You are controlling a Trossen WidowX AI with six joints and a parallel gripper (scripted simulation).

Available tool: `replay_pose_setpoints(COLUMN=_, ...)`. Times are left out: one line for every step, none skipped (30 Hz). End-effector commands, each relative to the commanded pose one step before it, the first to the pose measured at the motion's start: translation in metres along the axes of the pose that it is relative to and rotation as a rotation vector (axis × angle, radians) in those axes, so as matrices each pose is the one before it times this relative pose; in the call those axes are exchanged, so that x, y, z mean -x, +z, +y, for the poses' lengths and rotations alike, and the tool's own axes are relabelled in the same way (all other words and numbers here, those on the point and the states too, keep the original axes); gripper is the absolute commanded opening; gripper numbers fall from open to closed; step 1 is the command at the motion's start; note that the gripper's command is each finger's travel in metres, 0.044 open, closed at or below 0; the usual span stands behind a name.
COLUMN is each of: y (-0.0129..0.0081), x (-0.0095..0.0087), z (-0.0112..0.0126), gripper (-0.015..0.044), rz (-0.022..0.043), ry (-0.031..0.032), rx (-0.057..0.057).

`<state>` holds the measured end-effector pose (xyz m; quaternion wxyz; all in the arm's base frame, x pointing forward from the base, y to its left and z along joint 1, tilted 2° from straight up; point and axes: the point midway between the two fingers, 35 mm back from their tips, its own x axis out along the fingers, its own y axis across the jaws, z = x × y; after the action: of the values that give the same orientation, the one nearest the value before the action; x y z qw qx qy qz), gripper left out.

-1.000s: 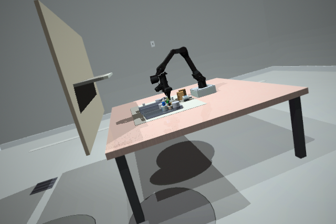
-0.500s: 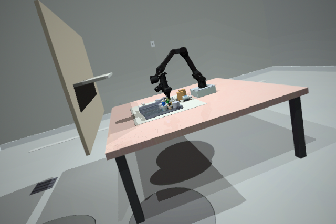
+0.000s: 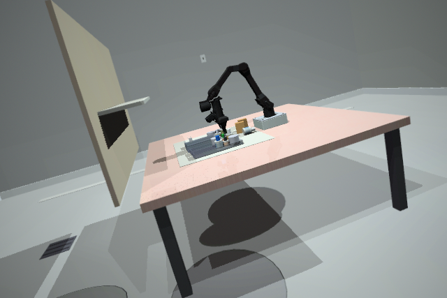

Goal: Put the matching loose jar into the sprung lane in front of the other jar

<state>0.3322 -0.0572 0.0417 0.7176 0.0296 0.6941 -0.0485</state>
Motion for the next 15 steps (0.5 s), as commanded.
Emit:
replay_pose_setpoints(y=0.00516, x=-0.00077, z=-0.00007, gripper=0.0000, rz=-0.02147, ry=0.00046, rx=-0.0038)
replay_pose_setpoints(y=0.00000, x=-0.00036, z=0.00000, gripper=0.0000, rz=0.00000, ry=0.00000, rx=0.0000)
replay_pose_setpoints(y=0.00000, x=-0.00036, z=0.00000, gripper=0.0000, rz=0.00000, ry=0.00000, rx=0.0000)
replay_pose_setpoints(y=0.00000, x=-0.00036, z=0.00000, gripper=0.0000, rz=0.00000, ry=0.00000, rx=0.0000)
replay_pose_setpoints(y=0.00000, x=-0.00036, z=0.00000, gripper=0.0000, rz=0.00000, ry=0.00000, rx=0.0000)
replay_pose_setpoints(y=0.00000, x=-0.00036, z=0.00000, gripper=0.0000, rz=0.00000, ry=0.00000, rx=0.0000)
replay_pose_setpoints(y=0.00000, x=-0.00036, z=0.00000, gripper=0.0000, rz=0.00000, ry=0.00000, rx=0.0000)
replay_pose_setpoints(y=-0.00001, x=-0.00036, z=0.00000, gripper=0.0000, rz=0.00000, ry=0.00000, rx=0.0000)
replay_pose_setpoints(y=-0.00001, x=-0.00036, z=0.00000, gripper=0.0000, rz=0.00000, ry=0.00000, rx=0.0000)
replay_pose_setpoints(y=-0.00005, x=-0.00036, z=0.00000, gripper=0.0000, rz=0.00001, ry=0.00000, rx=0.0000)
replay_pose_setpoints(y=-0.00005, x=-0.00036, z=0.00000, gripper=0.0000, rz=0.00001, ry=0.00000, rx=0.0000)
replay_pose_setpoints(y=-0.00005, x=-0.00036, z=0.00000, gripper=0.0000, rz=0.00001, ry=0.00000, rx=0.0000)
replay_pose_setpoints(y=-0.00005, x=-0.00036, z=0.00000, gripper=0.0000, rz=0.00001, ry=0.00000, rx=0.0000)
replay_pose_setpoints(y=-0.00005, x=-0.00036, z=0.00000, gripper=0.0000, rz=0.00001, ry=0.00000, rx=0.0000)
replay_pose_setpoints(y=-0.00006, x=-0.00036, z=0.00000, gripper=0.0000, rz=0.00001, ry=0.00000, rx=0.0000)
